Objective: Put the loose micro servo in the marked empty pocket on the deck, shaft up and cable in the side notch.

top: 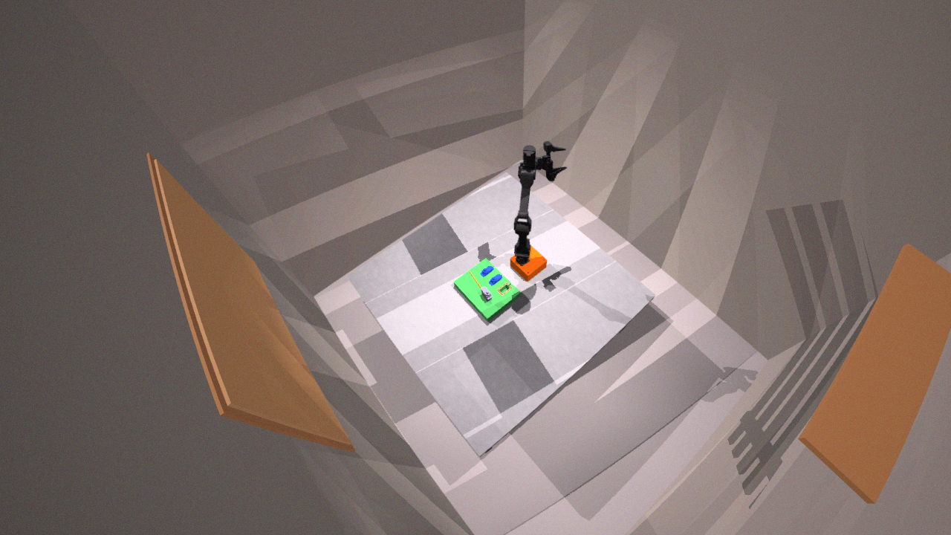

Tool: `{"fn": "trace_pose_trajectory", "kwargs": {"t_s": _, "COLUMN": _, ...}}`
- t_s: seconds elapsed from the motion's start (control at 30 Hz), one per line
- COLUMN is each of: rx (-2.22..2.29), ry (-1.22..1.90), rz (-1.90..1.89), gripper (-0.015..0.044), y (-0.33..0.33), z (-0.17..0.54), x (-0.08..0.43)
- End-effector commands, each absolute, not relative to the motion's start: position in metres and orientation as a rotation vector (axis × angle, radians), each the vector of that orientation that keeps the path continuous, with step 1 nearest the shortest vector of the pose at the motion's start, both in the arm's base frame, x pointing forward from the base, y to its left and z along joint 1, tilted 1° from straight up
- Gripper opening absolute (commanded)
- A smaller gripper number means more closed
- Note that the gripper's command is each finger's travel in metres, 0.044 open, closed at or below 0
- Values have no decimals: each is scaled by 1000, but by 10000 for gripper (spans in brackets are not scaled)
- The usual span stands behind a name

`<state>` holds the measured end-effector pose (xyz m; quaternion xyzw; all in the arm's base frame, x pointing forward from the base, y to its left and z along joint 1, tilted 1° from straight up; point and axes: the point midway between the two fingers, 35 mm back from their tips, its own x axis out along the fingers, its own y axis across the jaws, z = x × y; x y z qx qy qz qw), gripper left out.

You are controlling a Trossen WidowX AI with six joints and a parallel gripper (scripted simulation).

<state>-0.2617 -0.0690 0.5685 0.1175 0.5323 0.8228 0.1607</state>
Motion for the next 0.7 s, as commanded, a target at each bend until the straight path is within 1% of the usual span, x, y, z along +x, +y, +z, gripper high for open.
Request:
{"fn": "trace_pose_trajectory", "kwargs": {"t_s": 0.0, "rx": 280, "ry": 1512, "rz": 2416, "gripper": 440, "y": -84, "z": 564, "x": -263}}
{"fn": "trace_pose_trajectory", "kwargs": {"t_s": 0.3, "rx": 130, "ry": 1424, "rz": 2614, "gripper": 440, "y": -125, "z": 552, "x": -260}}
{"fn": "trace_pose_trajectory", "kwargs": {"t_s": 0.67, "rx": 35, "ry": 1397, "rz": 2724, "gripper": 440, "y": -151, "z": 544, "x": -256}}
